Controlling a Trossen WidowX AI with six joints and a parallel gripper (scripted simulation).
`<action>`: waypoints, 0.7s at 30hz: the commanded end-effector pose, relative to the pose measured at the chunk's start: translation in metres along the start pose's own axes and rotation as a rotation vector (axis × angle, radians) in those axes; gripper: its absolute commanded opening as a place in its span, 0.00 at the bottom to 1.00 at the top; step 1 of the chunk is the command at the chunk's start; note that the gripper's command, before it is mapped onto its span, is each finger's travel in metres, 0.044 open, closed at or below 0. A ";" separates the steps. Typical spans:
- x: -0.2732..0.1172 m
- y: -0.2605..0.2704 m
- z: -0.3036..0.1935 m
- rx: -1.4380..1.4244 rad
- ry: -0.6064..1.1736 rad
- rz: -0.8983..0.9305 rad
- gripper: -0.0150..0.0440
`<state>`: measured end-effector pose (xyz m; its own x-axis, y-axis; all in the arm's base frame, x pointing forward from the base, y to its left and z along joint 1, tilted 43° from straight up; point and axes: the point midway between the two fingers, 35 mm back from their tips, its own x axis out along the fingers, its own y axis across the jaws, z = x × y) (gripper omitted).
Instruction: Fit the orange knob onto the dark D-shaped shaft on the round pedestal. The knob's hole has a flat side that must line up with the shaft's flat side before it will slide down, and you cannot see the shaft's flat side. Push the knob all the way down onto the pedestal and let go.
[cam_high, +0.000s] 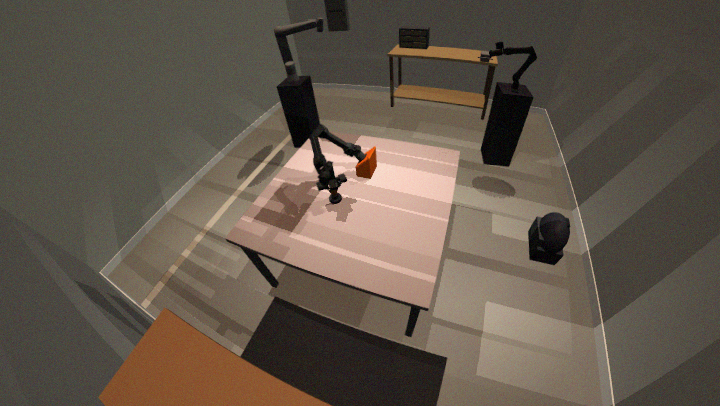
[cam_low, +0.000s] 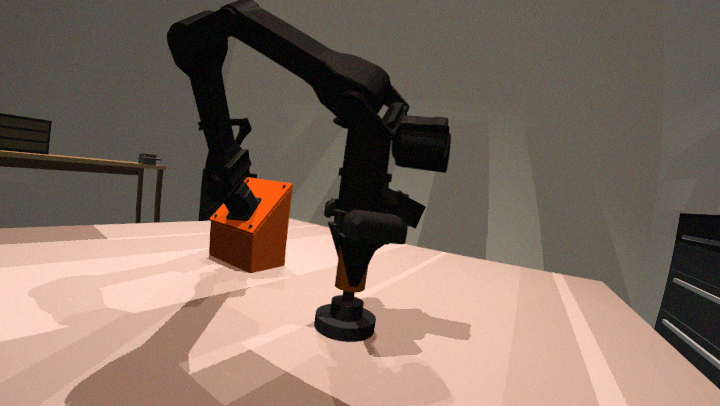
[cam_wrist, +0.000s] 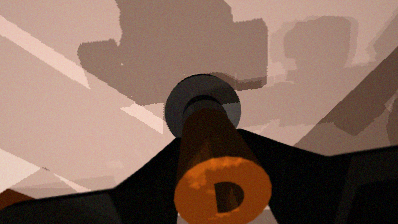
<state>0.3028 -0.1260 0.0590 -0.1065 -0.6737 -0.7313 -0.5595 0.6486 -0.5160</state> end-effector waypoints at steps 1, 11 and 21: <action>-0.001 0.000 0.001 -0.077 -0.001 -0.004 0.25; 0.003 0.000 0.000 -0.077 -0.001 -0.004 0.25; 0.001 0.000 0.000 -0.077 -0.001 -0.004 0.25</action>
<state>0.3021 -0.1277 0.0566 -0.1062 -0.6733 -0.7317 -0.6200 0.6201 -0.4806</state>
